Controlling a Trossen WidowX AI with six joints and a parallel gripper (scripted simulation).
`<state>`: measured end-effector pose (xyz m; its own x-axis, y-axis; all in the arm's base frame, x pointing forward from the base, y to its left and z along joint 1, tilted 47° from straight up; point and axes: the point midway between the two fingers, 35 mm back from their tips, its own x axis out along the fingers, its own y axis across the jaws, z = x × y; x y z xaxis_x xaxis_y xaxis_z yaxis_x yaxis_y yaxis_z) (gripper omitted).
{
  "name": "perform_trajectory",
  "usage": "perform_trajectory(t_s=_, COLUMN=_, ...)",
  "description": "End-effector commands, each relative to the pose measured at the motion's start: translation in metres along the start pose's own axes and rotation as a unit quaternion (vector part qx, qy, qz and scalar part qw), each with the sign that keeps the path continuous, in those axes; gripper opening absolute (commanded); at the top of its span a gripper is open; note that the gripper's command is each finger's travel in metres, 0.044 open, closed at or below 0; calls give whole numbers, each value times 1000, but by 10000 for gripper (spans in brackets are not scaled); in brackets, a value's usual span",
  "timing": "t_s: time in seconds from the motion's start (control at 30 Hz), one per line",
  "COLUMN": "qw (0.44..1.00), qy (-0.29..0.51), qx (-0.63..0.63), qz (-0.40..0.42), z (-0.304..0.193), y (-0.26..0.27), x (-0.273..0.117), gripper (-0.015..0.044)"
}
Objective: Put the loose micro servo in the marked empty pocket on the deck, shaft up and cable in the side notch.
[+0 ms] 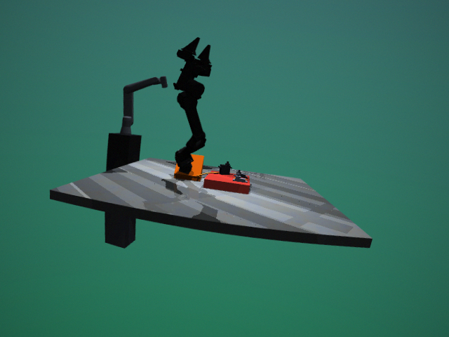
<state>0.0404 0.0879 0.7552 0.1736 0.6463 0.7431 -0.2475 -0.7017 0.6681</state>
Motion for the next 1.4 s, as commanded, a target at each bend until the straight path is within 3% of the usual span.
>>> perform_trajectory(t_s=0.0, qw=999, qy=11, qx=-30, qz=-9, z=-19, y=-7, x=2, gripper=440)
perform_trajectory(t_s=0.4, qw=991, qy=36, qx=-125, qz=-38, z=-68, y=-36, x=9, gripper=440)
perform_trajectory(t_s=0.87, qw=978, qy=43, qx=-196, qz=-59, z=-91, y=-62, x=15, gripper=440)
perform_trajectory(t_s=1.37, qw=940, qy=81, qx=-309, qz=-118, z=-132, y=-132, x=25, gripper=440)
